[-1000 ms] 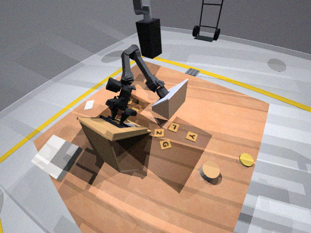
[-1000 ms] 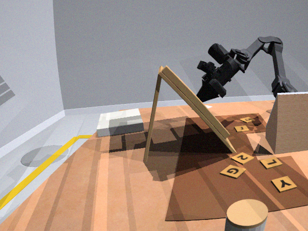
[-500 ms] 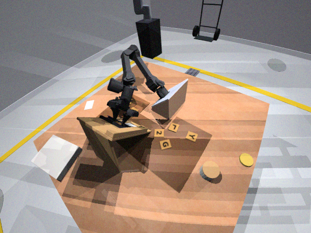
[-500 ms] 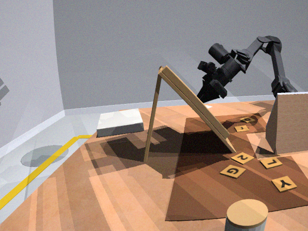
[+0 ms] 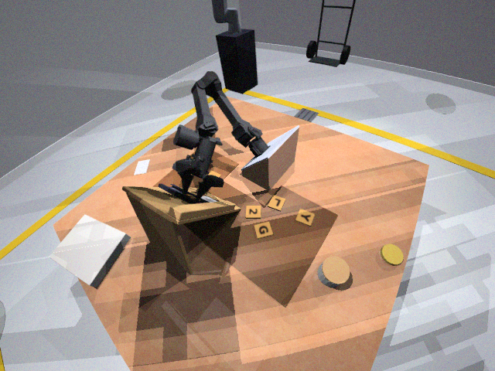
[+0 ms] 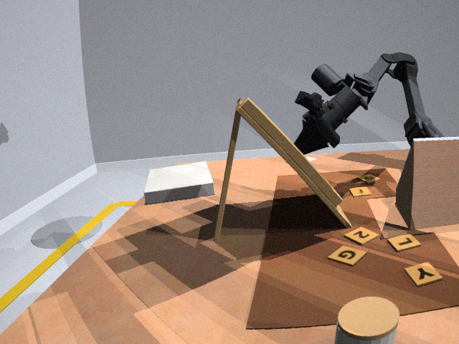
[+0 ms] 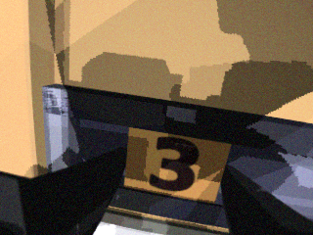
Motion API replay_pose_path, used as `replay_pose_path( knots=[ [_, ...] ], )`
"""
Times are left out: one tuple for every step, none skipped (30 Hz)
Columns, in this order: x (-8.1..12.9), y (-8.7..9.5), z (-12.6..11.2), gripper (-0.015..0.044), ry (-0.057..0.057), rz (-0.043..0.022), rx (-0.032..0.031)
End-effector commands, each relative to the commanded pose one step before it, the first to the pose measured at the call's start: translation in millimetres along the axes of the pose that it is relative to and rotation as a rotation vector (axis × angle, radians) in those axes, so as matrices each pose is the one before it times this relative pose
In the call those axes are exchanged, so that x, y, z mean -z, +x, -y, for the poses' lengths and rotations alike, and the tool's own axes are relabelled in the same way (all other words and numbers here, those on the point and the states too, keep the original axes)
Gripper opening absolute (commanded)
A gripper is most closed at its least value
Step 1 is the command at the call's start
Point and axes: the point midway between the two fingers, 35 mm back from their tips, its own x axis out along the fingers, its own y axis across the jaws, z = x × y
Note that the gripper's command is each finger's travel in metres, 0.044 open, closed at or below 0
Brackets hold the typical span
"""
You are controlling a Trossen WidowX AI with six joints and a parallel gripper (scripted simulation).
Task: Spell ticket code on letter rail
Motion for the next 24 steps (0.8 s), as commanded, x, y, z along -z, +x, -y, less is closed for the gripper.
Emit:
replay_pose_path(
  knots=[
    [0.82, -0.01, -3.72, 0.0000, 0.0004, -0.00178, 0.00057],
    [-0.02, 0.00, -0.84, 0.0000, 0.0000, 0.00000, -0.00003],
    [-0.02, 0.00, -0.72, 0.0000, 0.0000, 0.00000, -0.00002],
    [-0.02, 0.00, -0.71, 0.0000, 0.0000, 0.00000, -0.00002],
    [-0.02, 0.00, -0.73, 0.0000, 0.0000, 0.00000, -0.00002],
    [-0.02, 0.00, -0.75, 0.0000, 0.0000, 0.00000, -0.00002],
    [-0.02, 0.00, -0.77, 0.0000, 0.0000, 0.00000, -0.00002],
    [-0.02, 0.00, -0.78, 0.0000, 0.0000, 0.00000, -0.00003],
    [-0.02, 0.00, -0.79, 0.0000, 0.0000, 0.00001, -0.00002],
    [-0.02, -0.01, -0.79, 0.0000, 0.0000, 0.00000, -0.00002],
    [-0.02, 0.00, -0.80, 0.0000, 0.0000, 0.00000, -0.00002],
    [-0.02, 0.00, -0.69, 0.0000, 0.0000, 0.00000, -0.00002],
    [-0.02, 0.00, -0.70, 0.0000, 0.0000, 0.00000, -0.00002],
    [-0.02, 0.00, -0.72, 0.0000, 0.0000, 0.00000, -0.00002],
    [-0.02, 0.00, -0.74, 0.0000, 0.0000, 0.00000, -0.00002],
    [-0.02, 0.00, -0.76, 0.0000, 0.0000, 0.00000, -0.00002],
    [-0.02, 0.00, -0.77, 0.0000, 0.0000, 0.00000, -0.00002],
    [-0.02, 0.00, -0.69, 0.0000, 0.0000, 0.00000, -0.00002],
    [-0.02, 0.00, -0.69, 0.0000, 0.0000, 0.00000, -0.00002],
    [-0.02, 0.00, -0.69, 0.0000, 0.0000, 0.00000, -0.00002],
    [-0.02, 0.00, -0.72, 0.0000, 0.0000, 0.00000, -0.00002],
    [-0.02, 0.00, -0.74, 0.0000, 0.0000, 0.00000, -0.00002],
    [-0.02, 0.00, -0.76, 0.0000, 0.0000, 0.00000, -0.00002],
    [-0.02, 0.00, -0.75, 0.0000, 0.0000, 0.00000, -0.00002]
  ],
)
